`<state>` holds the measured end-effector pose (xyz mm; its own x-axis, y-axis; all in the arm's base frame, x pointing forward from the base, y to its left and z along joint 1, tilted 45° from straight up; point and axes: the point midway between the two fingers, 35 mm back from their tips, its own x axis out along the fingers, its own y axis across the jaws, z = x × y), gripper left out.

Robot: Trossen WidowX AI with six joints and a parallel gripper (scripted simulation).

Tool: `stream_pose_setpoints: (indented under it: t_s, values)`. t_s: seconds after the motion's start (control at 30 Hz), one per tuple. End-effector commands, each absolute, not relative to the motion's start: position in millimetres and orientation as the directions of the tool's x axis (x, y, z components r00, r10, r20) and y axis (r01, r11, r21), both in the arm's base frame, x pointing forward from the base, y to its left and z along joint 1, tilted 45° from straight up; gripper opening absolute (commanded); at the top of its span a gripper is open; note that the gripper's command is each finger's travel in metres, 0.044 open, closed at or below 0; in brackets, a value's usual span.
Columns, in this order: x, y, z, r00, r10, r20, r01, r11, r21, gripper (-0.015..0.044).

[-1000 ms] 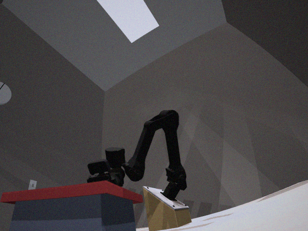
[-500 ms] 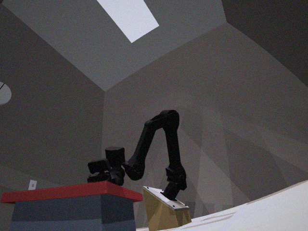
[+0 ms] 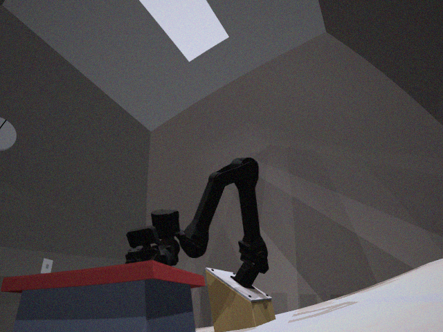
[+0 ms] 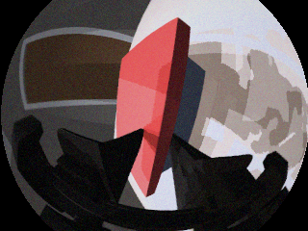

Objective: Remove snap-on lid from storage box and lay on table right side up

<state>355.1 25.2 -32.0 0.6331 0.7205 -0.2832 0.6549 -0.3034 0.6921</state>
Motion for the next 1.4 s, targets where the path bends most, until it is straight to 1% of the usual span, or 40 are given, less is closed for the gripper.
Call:
stream_pose_setpoints:
  t_s: [0.0, 1.37]
  values:
    - [355.4, 22.3, -29.5, 0.636, 0.72, -0.278, 0.65, -0.305, 0.696, 0.0]
    - [358.4, 23.4, -29.2, 0.637, 0.718, -0.28, 0.65, -0.306, 0.695, 0.0]
